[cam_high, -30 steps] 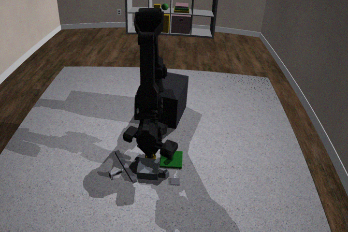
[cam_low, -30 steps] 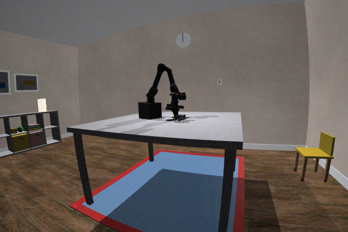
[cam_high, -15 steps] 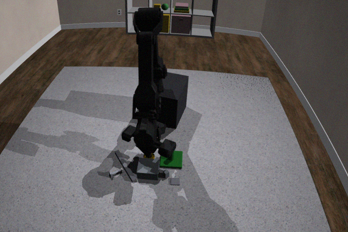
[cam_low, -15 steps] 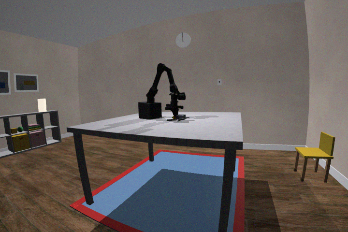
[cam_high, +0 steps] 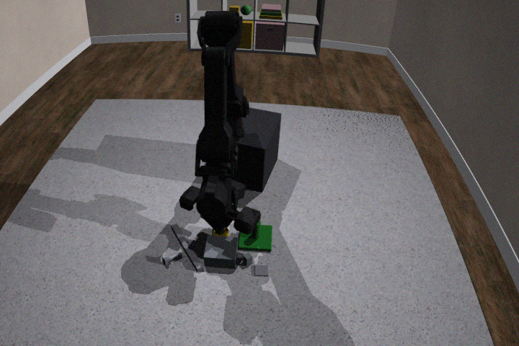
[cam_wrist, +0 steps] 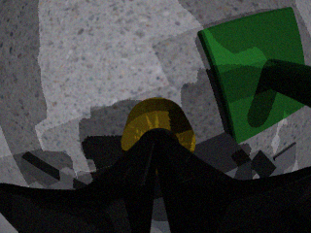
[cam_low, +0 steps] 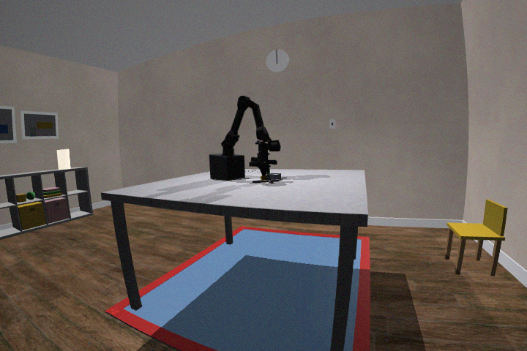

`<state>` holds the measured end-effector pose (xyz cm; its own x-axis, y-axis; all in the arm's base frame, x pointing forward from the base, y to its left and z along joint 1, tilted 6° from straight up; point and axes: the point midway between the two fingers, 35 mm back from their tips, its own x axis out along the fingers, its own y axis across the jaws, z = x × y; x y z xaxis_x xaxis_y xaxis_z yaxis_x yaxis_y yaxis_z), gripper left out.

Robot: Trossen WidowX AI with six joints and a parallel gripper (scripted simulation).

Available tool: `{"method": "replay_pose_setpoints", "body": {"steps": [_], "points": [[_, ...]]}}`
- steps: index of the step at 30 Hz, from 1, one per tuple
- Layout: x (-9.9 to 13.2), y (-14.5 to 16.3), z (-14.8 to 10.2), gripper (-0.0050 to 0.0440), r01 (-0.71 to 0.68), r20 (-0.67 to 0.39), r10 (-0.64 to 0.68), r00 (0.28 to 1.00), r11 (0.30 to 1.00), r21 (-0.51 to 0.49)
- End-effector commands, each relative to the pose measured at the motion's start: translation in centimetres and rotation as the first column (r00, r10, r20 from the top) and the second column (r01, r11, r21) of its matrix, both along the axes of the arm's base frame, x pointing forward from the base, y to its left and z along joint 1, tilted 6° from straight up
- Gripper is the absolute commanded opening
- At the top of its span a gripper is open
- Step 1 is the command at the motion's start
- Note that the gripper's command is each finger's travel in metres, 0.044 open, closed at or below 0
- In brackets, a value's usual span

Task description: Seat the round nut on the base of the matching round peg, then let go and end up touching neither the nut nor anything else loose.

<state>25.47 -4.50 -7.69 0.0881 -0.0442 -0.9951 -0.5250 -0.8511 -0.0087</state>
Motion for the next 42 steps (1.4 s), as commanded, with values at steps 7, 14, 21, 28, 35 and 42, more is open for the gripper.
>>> {"method": "replay_pose_setpoints", "body": {"steps": [7, 14, 21, 28, 35, 42], "points": [[-0.1, -0.3, 0.1, 0.0000, -0.006, 0.005, 0.006, 1.000, 1.000, 0.004], [-0.2, -0.5, 0.1, 0.0000, -0.006, 0.005, 0.006, 1.000, 1.000, 0.004], [-0.4, -0.7, 0.1, 0.0000, -0.006, 0.005, 0.006, 1.000, 1.000, 0.004], [-0.5, -0.9, 0.0, 0.0000, -0.006, 0.005, 0.006, 1.000, 1.000, 0.004], [-0.6, -1.1, 0.0, 0.0000, -0.006, 0.005, 0.006, 1.000, 1.000, 0.004], [-0.8, -1.4, 0.0, 0.0000, -0.006, 0.005, 0.006, 1.000, 1.000, 0.004]]}}
